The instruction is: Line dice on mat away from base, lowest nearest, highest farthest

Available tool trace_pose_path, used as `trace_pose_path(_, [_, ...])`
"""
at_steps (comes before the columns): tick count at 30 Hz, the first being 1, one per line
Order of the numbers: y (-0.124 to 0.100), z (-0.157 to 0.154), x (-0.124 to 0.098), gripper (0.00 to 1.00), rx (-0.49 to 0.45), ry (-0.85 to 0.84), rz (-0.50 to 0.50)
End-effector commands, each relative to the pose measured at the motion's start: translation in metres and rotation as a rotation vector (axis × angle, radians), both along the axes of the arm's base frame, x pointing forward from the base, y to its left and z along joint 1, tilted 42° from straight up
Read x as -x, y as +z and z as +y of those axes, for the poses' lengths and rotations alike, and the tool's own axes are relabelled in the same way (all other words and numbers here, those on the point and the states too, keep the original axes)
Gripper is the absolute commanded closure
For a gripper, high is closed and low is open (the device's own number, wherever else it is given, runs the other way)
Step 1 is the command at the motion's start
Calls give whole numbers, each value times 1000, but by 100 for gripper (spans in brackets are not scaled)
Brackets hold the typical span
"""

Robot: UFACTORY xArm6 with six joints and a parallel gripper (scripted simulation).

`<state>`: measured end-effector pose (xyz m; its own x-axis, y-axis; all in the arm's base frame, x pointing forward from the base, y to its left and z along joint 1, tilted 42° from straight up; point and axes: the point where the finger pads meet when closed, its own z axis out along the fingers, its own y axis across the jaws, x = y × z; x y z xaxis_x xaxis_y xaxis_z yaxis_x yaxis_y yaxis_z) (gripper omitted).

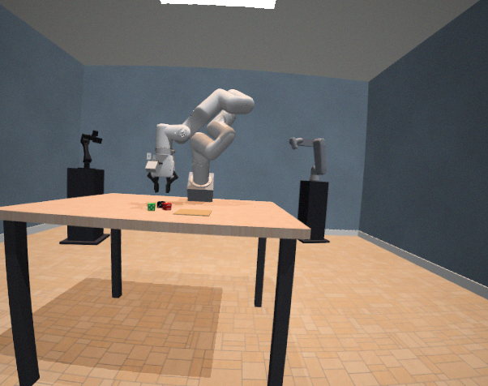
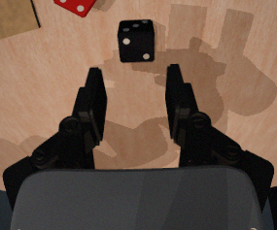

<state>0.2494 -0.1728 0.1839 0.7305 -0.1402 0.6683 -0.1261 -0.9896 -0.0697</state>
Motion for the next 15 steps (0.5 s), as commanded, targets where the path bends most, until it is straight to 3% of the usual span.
trace_pose_path(1, [-3,-1,-5,53,2,0,-2])
trace_pose_path(15, [-17,-2,-18,53,2,0,-2])
